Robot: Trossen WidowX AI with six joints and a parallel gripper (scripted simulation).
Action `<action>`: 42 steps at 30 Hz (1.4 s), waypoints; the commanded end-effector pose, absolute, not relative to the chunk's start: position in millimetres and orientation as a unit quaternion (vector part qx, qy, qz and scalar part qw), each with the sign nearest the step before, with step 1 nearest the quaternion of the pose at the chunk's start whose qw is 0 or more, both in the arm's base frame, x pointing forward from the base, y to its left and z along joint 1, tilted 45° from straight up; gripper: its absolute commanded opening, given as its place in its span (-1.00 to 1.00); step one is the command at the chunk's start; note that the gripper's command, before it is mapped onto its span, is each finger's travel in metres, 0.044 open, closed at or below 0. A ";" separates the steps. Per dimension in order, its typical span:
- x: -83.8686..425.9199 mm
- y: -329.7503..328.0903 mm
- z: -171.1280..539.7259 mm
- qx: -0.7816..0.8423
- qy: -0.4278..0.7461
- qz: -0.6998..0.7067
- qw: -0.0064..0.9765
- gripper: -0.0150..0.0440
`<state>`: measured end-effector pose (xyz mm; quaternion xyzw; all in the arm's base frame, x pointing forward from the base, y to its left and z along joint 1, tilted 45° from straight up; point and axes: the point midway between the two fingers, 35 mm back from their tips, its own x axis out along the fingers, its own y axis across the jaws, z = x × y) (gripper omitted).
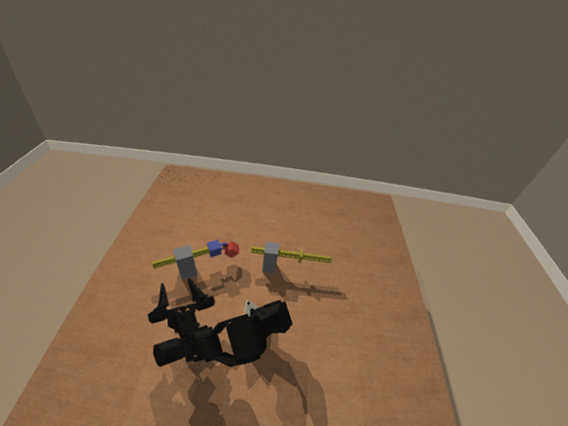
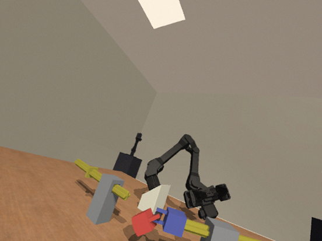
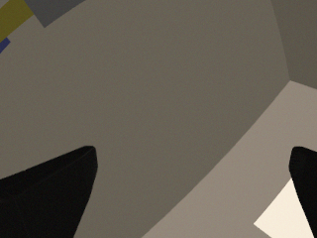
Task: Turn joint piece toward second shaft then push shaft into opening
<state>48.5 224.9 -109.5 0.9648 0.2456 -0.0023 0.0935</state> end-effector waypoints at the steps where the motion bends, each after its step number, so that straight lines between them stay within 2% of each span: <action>1: 48.5 224.9 -109.5 0.965 0.246 -0.002 0.093 0.95; 2: 48.5 224.9 -109.5 0.965 0.246 -0.002 0.093 1.00; 18: 77.3 239.2 -125.5 0.985 0.139 -0.093 -0.032 1.00; 33: 109.8 245.4 -133.3 0.981 0.021 -0.170 -0.096 1.00; 42: 130.6 247.1 -135.0 0.962 -0.063 -0.191 -0.184 1.00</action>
